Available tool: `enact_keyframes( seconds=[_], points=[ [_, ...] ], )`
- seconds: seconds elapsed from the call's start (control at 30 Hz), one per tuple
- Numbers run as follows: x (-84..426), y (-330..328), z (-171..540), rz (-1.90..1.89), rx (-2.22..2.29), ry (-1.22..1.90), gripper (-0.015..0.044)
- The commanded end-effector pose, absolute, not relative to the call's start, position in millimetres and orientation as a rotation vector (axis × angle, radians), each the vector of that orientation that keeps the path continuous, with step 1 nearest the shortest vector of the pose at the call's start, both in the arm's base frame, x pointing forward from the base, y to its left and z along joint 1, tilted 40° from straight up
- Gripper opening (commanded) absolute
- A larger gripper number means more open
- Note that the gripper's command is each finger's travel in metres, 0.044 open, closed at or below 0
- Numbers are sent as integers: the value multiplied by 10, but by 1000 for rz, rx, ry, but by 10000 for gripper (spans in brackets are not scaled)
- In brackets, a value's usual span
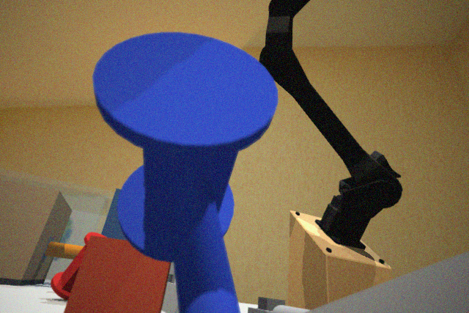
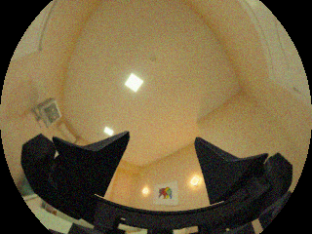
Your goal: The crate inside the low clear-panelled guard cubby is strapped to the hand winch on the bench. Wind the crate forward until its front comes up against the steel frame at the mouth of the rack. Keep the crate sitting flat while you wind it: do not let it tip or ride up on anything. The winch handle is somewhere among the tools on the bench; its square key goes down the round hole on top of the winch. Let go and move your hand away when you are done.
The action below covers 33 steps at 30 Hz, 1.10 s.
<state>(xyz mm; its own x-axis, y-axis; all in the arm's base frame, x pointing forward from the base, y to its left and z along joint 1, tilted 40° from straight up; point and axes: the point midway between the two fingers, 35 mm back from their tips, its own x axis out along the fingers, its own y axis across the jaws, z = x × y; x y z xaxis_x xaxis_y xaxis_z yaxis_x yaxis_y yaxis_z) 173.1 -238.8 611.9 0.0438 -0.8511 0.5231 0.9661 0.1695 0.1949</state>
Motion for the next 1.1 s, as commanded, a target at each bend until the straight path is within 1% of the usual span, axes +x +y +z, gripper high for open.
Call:
enact_keyframes(
  seconds=[0.0,0.03,0.23,0.37,0.6,0.83,1.07],
  points=[
    [1704,-2386,6130,-1415,-241,-604,426],
    [1624,-2376,6164,-1437,-263,-607,440],
    [729,-2117,6494,-1701,-515,-618,440],
    [352,-1890,6631,-1843,-684,-596,440],
    [-507,-1090,6802,-2229,-955,-524,440],
    [-1001,-125,6774,-2611,-1151,-426,440],
    [-1142,976,6563,-3036,-1275,-270,440]
  ],
)
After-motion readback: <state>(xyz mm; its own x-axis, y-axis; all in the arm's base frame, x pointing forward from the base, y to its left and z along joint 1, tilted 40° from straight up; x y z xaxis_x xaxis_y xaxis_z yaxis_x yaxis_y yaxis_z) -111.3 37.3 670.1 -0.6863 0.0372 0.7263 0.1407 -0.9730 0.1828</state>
